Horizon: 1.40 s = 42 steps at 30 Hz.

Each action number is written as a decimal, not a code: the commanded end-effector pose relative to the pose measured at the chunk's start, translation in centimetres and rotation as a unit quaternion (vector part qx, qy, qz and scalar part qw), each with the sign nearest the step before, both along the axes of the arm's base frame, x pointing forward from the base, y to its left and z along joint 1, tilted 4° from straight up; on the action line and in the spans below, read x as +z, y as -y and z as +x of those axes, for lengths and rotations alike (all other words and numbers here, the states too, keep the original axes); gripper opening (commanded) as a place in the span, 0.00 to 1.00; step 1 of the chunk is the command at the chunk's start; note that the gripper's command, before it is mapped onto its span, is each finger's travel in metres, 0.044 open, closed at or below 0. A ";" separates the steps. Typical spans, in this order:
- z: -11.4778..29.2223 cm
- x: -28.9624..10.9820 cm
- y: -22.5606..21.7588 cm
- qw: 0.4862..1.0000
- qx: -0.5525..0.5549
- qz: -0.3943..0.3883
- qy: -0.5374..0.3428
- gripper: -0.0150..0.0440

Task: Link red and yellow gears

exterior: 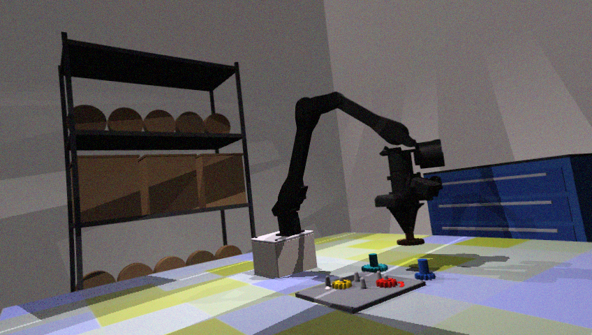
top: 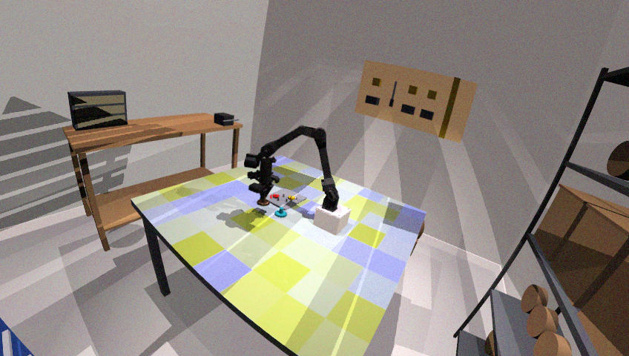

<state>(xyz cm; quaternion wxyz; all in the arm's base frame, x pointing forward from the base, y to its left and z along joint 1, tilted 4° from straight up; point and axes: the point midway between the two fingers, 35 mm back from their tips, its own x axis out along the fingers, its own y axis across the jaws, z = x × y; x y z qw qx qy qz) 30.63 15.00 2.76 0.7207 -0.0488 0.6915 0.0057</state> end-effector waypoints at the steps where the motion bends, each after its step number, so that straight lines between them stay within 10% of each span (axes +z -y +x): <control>1: 0.2 1.6 -0.2 1.000 -0.002 0.002 0.006 0.25; 42: 0.9 7.3 3.3 1.000 -0.012 -0.001 0.005 0.25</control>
